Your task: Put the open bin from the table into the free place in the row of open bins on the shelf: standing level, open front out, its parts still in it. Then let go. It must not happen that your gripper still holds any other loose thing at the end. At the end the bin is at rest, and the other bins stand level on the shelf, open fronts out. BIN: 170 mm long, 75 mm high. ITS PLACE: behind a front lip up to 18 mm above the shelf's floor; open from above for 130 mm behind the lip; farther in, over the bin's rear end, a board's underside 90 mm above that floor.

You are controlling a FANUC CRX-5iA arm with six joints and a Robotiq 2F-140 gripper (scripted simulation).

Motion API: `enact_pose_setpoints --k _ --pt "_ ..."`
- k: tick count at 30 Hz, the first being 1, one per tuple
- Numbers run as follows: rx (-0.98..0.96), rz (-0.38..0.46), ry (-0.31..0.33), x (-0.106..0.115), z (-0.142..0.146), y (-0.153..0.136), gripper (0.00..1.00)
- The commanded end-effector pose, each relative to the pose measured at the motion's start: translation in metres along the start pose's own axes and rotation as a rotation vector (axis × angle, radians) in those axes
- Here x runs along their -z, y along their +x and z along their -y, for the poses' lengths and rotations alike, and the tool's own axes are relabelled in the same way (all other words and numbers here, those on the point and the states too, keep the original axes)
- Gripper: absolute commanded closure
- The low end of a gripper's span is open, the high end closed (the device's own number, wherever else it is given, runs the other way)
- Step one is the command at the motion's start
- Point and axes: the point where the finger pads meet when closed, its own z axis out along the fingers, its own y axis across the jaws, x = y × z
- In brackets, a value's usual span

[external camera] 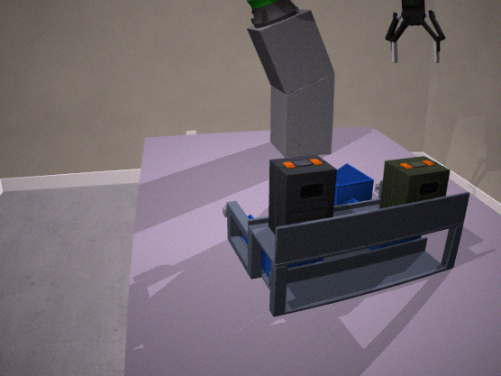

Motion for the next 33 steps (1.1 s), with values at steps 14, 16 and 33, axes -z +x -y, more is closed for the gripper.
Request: enact_pose_setpoints --k 14,16,33 --pt "-0.179 -0.003 0.006 -0.013 -0.026 -0.034 0.0" --pt "-0.226 -0.003 0.008 -0.016 -0.032 -0.044 0.0" --pt "-0.72 -0.002 0.04 -0.06 -0.073 -0.147 0.0"
